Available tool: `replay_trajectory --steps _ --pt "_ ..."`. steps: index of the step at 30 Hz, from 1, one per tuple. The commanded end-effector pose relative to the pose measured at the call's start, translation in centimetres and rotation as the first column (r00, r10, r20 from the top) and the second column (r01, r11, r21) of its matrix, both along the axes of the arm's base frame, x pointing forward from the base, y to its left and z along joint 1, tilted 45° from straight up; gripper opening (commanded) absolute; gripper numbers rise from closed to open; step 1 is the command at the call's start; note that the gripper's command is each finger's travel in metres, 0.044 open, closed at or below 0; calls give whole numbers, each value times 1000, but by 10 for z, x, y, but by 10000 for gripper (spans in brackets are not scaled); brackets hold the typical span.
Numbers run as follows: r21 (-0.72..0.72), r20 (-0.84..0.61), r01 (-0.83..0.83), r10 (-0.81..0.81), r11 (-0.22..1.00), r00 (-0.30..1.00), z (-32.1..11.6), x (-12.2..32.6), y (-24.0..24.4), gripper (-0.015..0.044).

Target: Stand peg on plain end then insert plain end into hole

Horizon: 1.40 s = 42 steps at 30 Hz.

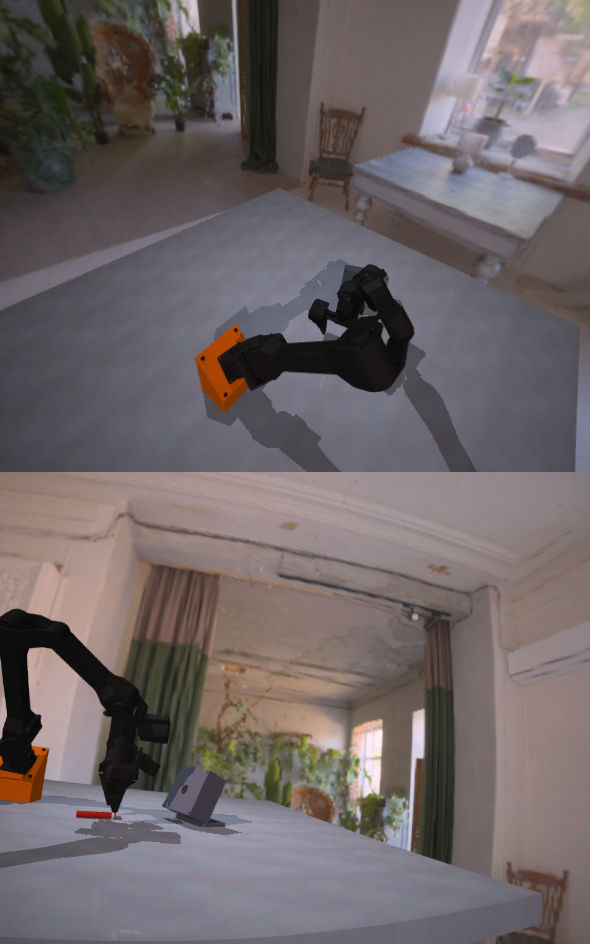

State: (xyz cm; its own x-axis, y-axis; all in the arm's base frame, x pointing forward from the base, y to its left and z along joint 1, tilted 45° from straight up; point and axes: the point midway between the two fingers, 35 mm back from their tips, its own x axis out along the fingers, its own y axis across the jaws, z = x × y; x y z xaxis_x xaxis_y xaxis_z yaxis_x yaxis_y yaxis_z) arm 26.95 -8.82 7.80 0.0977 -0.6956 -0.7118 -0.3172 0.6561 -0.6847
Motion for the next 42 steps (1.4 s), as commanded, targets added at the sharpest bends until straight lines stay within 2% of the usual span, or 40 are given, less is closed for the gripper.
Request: replay_trajectory --steps 1,9,22,31,42 --pt "-6 -3 -2 2 1000 1000 -5 -1 -5 440" --pt "-9 -3 -2 2 1000 1000 -11 -1 -13 440" --pt "-9 -3 -2 2 1000 1000 -11 -1 -13 110" --pt "-9 -3 -2 2 1000 1000 -11 -1 -13 110" --pt "-9 -3 -2 2 1000 1000 -11 -1 -13 51"
